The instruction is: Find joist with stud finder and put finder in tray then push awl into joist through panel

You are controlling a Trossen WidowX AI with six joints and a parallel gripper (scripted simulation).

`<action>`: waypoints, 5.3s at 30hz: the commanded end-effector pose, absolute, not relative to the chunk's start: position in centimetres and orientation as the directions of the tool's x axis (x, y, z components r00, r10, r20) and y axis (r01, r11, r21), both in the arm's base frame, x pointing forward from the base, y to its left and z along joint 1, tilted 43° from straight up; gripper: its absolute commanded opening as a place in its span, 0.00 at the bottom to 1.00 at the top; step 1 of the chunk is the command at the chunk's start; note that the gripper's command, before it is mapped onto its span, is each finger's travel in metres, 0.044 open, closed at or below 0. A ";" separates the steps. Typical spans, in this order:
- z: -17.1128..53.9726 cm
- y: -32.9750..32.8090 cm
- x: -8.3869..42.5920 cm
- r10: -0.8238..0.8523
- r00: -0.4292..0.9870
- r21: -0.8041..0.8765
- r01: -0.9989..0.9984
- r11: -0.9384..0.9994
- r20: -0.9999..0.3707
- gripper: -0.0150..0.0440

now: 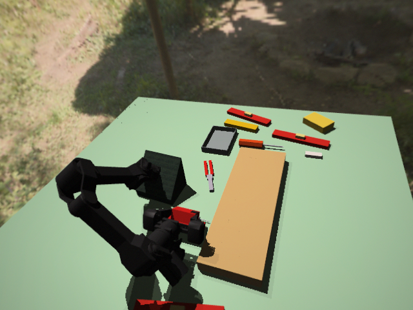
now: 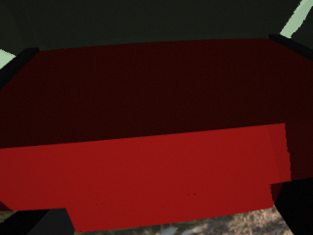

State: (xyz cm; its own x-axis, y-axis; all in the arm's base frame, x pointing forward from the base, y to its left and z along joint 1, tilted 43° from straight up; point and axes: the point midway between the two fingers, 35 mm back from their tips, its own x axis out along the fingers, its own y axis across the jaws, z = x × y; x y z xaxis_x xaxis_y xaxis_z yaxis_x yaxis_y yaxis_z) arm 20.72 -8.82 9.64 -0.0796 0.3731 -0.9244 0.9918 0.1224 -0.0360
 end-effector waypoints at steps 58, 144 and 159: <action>9.6 -9.1 20.8 0.359 -0.080 -0.039 0.992 0.120 -0.930 0.90; 12.3 -7.0 20.7 -0.620 0.330 -0.682 -0.115 0.722 -0.712 1.00; 12.3 -7.0 20.7 -0.620 0.330 -0.682 -0.115 0.722 -0.712 1.00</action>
